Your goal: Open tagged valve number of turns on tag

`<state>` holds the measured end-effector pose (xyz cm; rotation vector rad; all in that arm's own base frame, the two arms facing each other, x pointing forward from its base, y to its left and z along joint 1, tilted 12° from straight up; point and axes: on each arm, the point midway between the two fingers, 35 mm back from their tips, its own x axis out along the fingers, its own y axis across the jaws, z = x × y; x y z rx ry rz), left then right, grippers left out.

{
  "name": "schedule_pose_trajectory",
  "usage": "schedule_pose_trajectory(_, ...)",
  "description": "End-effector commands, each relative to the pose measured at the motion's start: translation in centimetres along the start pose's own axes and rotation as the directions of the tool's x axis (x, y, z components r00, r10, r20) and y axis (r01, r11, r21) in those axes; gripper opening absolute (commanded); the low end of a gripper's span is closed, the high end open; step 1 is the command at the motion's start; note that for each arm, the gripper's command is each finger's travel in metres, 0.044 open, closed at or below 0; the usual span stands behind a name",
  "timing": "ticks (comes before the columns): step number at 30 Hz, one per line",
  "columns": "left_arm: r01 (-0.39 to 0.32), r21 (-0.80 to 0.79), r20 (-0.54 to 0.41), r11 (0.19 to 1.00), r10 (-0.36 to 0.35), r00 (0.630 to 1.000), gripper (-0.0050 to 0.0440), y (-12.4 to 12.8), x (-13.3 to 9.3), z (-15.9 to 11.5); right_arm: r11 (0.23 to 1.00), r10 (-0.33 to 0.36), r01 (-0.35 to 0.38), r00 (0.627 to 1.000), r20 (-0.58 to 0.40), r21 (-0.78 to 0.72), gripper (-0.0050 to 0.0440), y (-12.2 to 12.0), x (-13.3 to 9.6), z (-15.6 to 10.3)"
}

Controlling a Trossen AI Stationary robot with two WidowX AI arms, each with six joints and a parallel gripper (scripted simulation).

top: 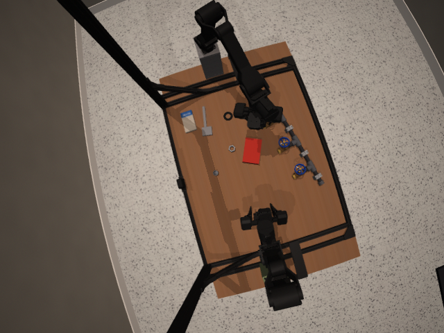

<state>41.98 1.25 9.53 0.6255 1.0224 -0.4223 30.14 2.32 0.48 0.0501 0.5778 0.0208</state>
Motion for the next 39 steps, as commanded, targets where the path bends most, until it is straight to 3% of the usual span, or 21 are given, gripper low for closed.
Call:
schedule_pose_trajectory(1,0.014,0.105,0.013,0.994,-0.016,1.000,0.0400,1.0,-0.4,-4.5,1.000,0.000,0.000,1.000,0.001,0.000,0.0400,0.0,0.0,0.0)
schedule_pose_trajectory(6,0.018,0.239,0.027,0.971,-0.025,0.999,0.0400,1.4,-0.7,-9.0,1.000,0.000,0.000,1.000,0.001,0.000,0.0400,0.0,0.0,0.0)
schedule_pose_trajectory(15,0.017,0.225,0.027,0.974,-0.024,0.999,0.0400,1.4,-0.5,-9.0,1.000,0.000,0.000,1.000,0.001,0.000,0.0400,0.0,0.0,0.0)
schedule_pose_trajectory(19,-0.005,-0.055,0.018,0.998,0.006,1.000,0.0400,0.9,3.3,-9.8,1.000,0.000,0.000,1.000,0.001,0.000,0.0400,0.0,0.0,0.0)
schedule_pose_trajectory(24,-0.030,-0.327,0.010,0.944,0.035,0.999,0.0400,-0.1,6.4,-10.7,1.000,0.000,0.000,1.000,0.001,0.000,0.0400,0.0,0.0,0.0)
schedule_pose_trajectory(30,-0.052,-0.621,0.003,0.782,0.068,0.998,0.0400,-1.5,9.6,-11.9,1.000,0.000,0.000,1.000,0.001,0.000,0.0400,0.0,0.0,0.0)
schedule_pose_trajectory(32,-0.052,-0.621,0.003,0.782,0.068,0.998,0.0400,-1.5,9.6,-11.9,1.000,0.000,0.000,1.000,0.001,0.000,0.0400,0.0,0.0,0.0)
schedule_pose_trajectory(36,-0.054,-0.814,0.000,0.578,0.093,0.996,0.0400,-2.7,11.4,-12.8,1.000,0.000,0.000,1.000,0.001,0.000,0.0400,0.0,0.0,0.0)
schedule_pose_trajectory(39,-0.054,-0.824,-0.001,0.564,0.095,0.996,0.0400,-2.8,11.6,-12.9,1.000,0.000,0.000,1.000,0.001,0.000,0.0400,0.0,0.0,0.0)
